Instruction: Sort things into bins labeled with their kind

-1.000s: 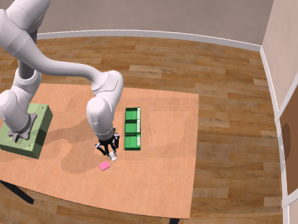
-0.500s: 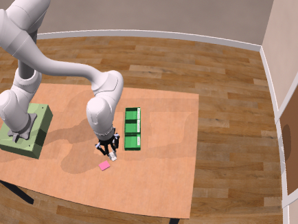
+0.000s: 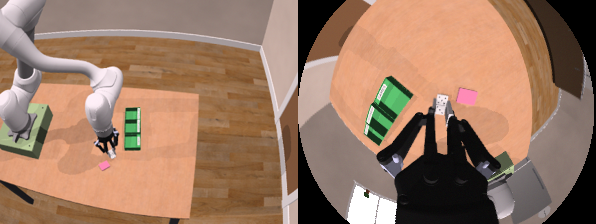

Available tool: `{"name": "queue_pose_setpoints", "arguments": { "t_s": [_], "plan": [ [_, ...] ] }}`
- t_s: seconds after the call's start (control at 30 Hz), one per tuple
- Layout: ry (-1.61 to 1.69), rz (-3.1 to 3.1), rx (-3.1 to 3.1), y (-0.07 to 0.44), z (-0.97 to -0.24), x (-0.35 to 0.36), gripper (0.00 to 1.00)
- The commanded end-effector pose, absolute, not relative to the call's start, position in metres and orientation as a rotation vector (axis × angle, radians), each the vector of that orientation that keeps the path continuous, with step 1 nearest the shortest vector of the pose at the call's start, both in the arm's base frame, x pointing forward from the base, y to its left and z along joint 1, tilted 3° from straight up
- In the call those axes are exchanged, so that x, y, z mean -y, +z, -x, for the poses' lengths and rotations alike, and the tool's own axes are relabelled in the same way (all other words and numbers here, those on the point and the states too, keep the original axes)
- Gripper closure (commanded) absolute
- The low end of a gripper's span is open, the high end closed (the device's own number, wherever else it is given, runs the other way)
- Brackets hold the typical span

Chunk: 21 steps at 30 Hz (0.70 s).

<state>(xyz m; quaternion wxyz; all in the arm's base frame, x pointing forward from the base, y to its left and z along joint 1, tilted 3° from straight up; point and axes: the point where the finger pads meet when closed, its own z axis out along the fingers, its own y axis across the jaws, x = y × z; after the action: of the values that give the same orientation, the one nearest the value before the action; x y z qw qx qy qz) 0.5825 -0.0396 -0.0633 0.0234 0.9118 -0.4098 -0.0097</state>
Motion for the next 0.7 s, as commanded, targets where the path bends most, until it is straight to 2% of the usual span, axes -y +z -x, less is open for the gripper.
{"name": "queue_pose_setpoints", "arguments": {
  "t_s": [0.0,0.27,0.67],
  "plan": [
    [-0.03,-2.823,1.269,-0.049,-0.583,0.039,0.87],
    [-0.03,-2.823,1.269,-0.029,-0.584,0.038,0.87],
    [-0.03,-2.823,1.269,-0.029,-0.584,0.038,0.87]
  ]
}}
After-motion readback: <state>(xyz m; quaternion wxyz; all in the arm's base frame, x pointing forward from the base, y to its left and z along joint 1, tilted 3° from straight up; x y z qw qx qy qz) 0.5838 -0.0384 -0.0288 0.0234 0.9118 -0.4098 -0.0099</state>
